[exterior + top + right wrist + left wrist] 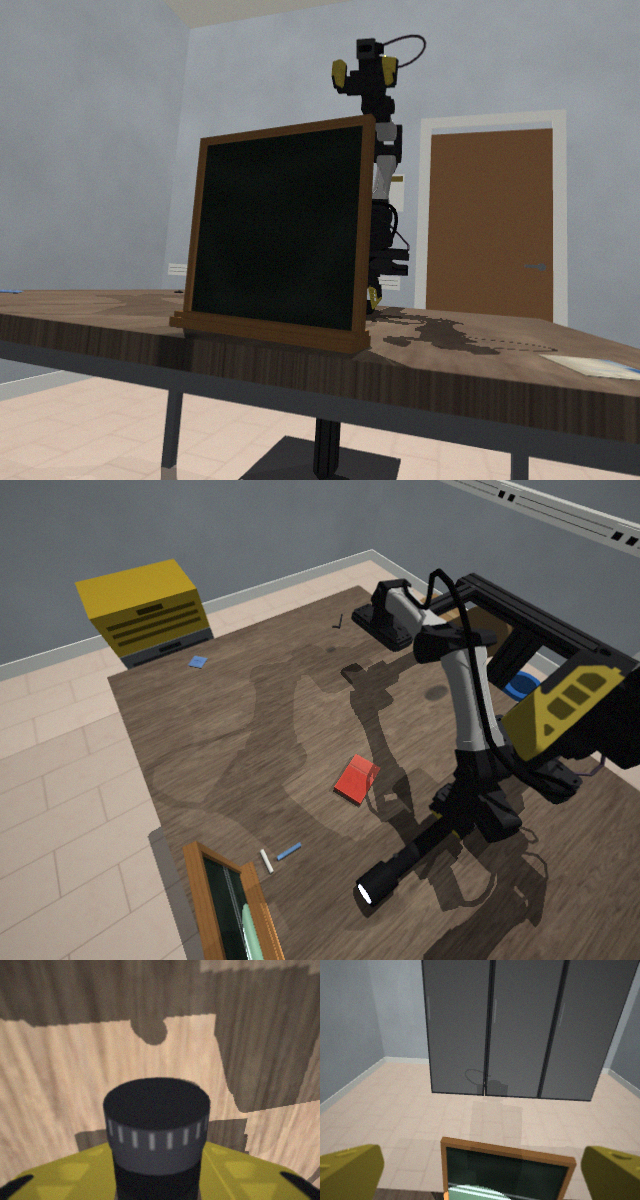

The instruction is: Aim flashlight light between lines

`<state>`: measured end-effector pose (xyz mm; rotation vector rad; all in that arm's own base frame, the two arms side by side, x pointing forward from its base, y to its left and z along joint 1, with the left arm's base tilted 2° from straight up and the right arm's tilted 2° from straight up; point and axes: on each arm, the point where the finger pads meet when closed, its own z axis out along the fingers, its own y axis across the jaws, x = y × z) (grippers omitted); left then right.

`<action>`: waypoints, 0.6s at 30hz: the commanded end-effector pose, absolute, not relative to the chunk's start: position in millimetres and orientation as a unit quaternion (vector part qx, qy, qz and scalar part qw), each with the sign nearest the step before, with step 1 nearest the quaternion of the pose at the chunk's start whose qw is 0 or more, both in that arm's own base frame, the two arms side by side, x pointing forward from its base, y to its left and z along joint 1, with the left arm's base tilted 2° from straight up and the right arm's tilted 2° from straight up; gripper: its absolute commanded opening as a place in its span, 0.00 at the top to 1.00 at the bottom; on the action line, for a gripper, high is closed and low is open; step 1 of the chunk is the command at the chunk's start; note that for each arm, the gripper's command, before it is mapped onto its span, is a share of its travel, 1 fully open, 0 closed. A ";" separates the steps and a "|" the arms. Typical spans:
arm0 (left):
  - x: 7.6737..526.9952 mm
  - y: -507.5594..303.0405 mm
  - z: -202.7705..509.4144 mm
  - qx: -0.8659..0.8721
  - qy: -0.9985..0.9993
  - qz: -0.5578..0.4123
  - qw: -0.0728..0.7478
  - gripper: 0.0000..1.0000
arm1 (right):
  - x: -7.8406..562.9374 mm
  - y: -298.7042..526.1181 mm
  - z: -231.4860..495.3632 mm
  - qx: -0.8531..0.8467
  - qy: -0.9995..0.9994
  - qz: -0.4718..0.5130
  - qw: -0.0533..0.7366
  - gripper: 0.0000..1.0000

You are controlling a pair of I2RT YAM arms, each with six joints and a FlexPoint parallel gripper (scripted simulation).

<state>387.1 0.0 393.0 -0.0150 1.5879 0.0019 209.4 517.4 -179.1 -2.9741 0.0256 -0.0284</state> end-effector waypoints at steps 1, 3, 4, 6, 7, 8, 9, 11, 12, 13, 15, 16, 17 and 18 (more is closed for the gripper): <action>405.5 -0.2 396.7 -0.026 0.704 0.004 0.710 0.00 | 208.1 538.0 -155.8 -0.993 -0.001 -0.016 0.118 0.70; 416.2 -0.9 395.3 -0.035 0.700 0.006 0.714 0.00 | 208.1 538.0 -155.8 -0.993 -0.001 -0.016 0.118 0.70; 421.3 -1.6 392.6 -0.039 0.700 0.006 0.713 0.00 | 208.1 538.0 -155.8 -0.993 -0.001 -0.016 0.118 0.70; 433.0 -3.8 382.9 -0.044 0.704 0.008 0.709 0.00 | 208.1 538.0 -155.8 -0.993 -0.001 -0.016 0.118 0.70; 438.6 -4.9 377.6 -0.046 0.707 0.008 0.706 0.00 | 208.1 538.0 -155.8 -0.993 -0.001 -0.016 0.118 0.70; 444.2 -6.1 372.8 -0.048 0.709 0.009 0.704 0.00 | 208.1 538.0 -155.8 -0.993 -0.001 -0.016 0.118 0.70; 449.6 -7.4 367.0 -0.051 0.711 0.010 0.701 0.00 | 208.1 538.0 -155.8 -0.993 -0.001 -0.016 0.118 0.70; 449.6 -7.4 367.0 -0.051 0.711 0.010 0.701 0.00 | 208.1 538.0 -155.8 -0.993 -0.001 -0.016 0.118 0.70; 454.8 -8.7 361.2 -0.053 0.714 0.011 0.698 0.00 | 208.1 538.0 -155.8 -0.993 -0.001 -0.016 0.118 0.70; 459.8 -9.7 358.0 -0.054 0.715 0.012 0.697 0.00 | 208.1 538.0 -155.8 -0.993 -0.001 -0.016 0.118 0.70; 469.6 -12.5 344.4 -0.059 0.721 0.014 0.690 0.00 | 208.1 538.0 -155.8 -0.993 -0.001 -0.016 0.118 0.70; 474.6 -14.8 335.8 -0.060 0.725 0.015 0.686 0.00 | 208.1 538.0 -155.8 -0.993 -0.001 -0.016 0.118 0.70; 479.2 -16.3 329.8 -0.062 0.728 0.016 0.683 0.00 | 208.1 538.0 -155.8 -0.993 -0.001 -0.016 0.118 0.70; 483.8 -17.9 324.2 -0.064 0.729 0.017 0.681 0.00 | 208.1 538.0 -155.8 -0.993 -0.001 -0.016 0.118 0.70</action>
